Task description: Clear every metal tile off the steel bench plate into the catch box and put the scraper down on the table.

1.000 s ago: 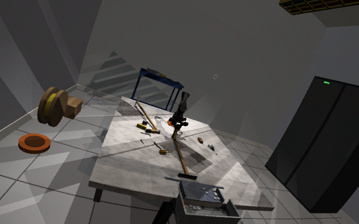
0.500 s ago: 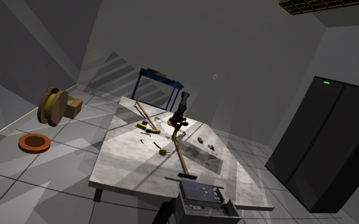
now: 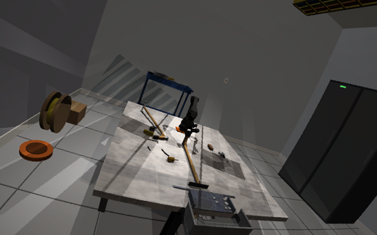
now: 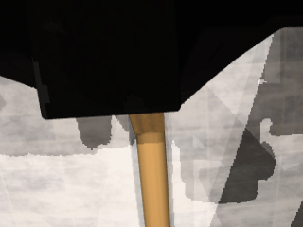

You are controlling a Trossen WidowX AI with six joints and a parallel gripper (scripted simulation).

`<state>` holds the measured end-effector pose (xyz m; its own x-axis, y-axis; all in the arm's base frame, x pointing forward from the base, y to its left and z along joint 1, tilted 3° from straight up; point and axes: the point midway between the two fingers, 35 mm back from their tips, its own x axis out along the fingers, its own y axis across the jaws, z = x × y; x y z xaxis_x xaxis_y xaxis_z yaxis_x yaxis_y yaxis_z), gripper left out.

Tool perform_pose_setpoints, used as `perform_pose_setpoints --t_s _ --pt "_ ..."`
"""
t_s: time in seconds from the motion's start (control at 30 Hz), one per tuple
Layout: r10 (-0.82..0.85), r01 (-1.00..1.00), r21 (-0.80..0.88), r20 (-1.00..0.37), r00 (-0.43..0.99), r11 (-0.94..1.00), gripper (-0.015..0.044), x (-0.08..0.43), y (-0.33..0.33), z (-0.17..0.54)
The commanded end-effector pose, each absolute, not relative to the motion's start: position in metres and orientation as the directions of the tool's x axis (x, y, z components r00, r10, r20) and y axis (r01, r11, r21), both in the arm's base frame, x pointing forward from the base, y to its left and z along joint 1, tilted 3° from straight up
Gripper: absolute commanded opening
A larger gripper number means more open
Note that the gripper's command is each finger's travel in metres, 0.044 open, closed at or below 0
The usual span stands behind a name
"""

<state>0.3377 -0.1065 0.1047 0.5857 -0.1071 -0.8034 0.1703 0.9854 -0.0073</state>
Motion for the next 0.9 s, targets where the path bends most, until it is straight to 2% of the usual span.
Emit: perform_pose_setpoints --t_s 0.0,0.87 --pt "-0.104 0.165 -0.006 -0.801 0.589 0.986 0.0 0.339 -0.1 0.106" --pt "-0.101 0.166 -0.003 -0.804 0.586 0.986 0.0 0.343 -0.065 0.106"
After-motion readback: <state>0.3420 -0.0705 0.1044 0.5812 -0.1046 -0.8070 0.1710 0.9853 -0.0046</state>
